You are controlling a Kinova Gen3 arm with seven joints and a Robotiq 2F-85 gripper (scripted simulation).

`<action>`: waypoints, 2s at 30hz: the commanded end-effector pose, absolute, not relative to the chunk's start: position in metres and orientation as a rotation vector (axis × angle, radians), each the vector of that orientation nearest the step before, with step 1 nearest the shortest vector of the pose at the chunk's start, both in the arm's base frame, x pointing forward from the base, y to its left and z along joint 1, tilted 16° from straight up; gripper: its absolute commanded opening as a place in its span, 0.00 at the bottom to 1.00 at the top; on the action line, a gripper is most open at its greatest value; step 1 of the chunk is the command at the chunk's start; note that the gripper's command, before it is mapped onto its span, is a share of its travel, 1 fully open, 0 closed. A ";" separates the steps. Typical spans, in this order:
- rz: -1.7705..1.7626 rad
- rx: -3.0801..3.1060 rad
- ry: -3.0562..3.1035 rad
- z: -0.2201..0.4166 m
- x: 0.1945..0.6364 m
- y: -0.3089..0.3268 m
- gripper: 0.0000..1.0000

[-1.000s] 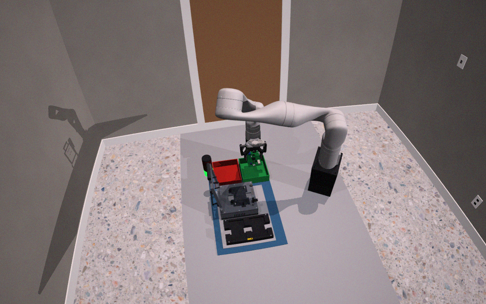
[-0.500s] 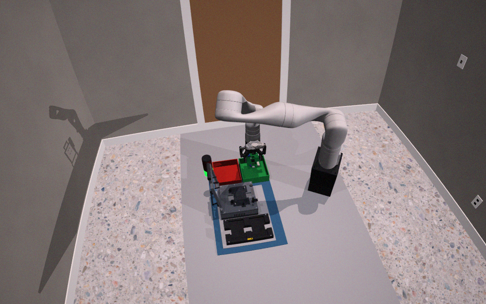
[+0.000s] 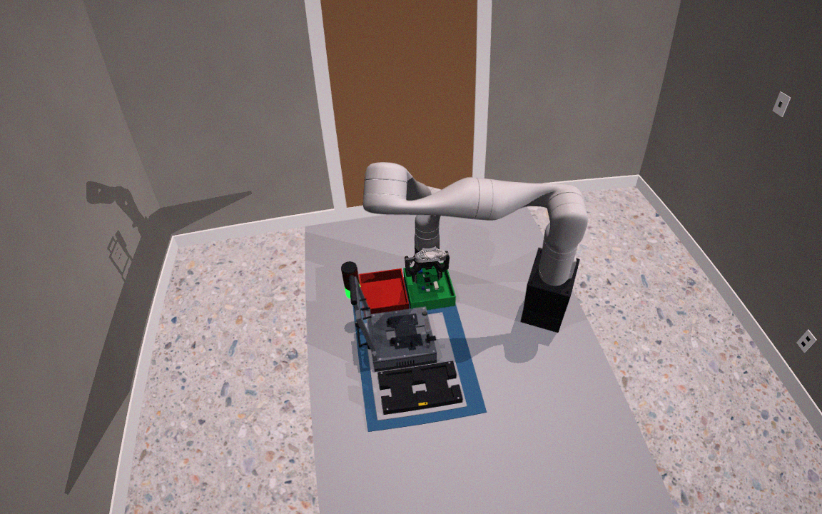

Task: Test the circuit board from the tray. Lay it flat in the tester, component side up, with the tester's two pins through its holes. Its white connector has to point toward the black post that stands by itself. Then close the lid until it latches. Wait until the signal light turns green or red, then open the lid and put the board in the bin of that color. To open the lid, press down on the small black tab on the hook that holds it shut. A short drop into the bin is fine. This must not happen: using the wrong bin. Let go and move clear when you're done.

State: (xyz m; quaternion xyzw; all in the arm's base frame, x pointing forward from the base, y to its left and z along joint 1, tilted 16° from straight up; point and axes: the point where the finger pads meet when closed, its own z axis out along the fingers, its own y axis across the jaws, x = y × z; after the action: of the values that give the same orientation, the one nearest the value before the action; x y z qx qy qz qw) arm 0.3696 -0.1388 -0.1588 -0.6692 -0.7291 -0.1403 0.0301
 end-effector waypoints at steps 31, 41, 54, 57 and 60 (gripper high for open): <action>-0.421 -2.057 -2.242 -0.201 0.370 -0.129 0.77; -0.421 -2.057 -2.242 -0.201 0.370 -0.129 0.77; -0.421 -2.057 -2.242 -0.202 0.370 -0.129 0.77; -0.421 -2.057 -2.242 -0.202 0.370 -0.129 0.77; -0.421 -2.057 -2.242 -0.202 0.370 -0.129 0.77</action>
State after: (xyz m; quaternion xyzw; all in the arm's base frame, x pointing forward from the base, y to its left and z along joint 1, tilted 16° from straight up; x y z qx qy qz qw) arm 0.3700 -0.1282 -0.2026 -0.6690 -0.7297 -0.1369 0.0355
